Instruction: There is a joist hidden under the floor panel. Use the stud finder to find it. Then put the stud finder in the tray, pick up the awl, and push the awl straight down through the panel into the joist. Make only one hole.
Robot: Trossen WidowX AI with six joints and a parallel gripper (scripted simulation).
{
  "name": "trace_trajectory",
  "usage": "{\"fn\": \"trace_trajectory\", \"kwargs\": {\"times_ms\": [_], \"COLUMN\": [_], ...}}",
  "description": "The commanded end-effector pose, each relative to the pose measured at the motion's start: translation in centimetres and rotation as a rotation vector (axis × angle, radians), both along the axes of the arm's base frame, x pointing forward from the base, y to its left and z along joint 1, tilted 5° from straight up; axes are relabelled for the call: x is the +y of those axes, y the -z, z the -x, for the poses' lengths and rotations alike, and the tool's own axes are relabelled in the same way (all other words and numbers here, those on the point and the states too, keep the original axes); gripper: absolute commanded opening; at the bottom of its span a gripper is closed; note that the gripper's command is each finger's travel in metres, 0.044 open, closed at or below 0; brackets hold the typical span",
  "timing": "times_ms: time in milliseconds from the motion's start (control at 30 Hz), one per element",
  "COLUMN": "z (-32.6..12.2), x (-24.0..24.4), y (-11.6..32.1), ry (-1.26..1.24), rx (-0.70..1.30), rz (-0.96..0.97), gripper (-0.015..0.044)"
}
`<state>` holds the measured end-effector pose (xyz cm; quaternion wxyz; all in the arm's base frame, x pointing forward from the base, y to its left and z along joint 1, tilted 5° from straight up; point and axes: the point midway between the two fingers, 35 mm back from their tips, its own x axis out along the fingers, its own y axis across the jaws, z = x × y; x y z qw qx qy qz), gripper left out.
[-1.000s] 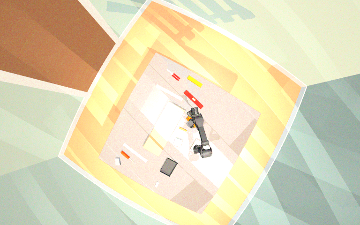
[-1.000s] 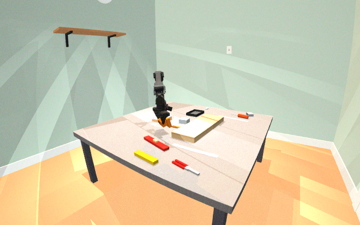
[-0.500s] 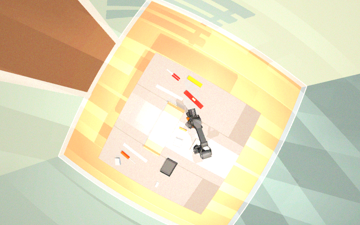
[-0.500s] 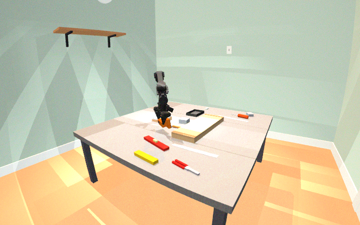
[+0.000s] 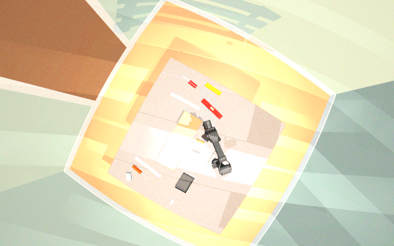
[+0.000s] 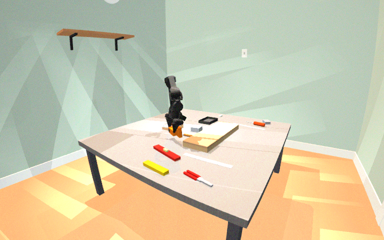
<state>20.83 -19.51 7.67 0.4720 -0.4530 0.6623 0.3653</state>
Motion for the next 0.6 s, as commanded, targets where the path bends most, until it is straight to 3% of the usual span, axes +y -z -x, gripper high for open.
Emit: {"fn": "trace_trajectory", "kwargs": {"times_ms": [0, 567], "z": [-0.09, -0.21], "x": [-0.04, 0.31], "y": [-0.29, -0.14], "ry": [0.001, -0.003], "rx": [-0.003, 0.041], "rz": [0.033, 0.168], "gripper": [0.0, 0.0]}}
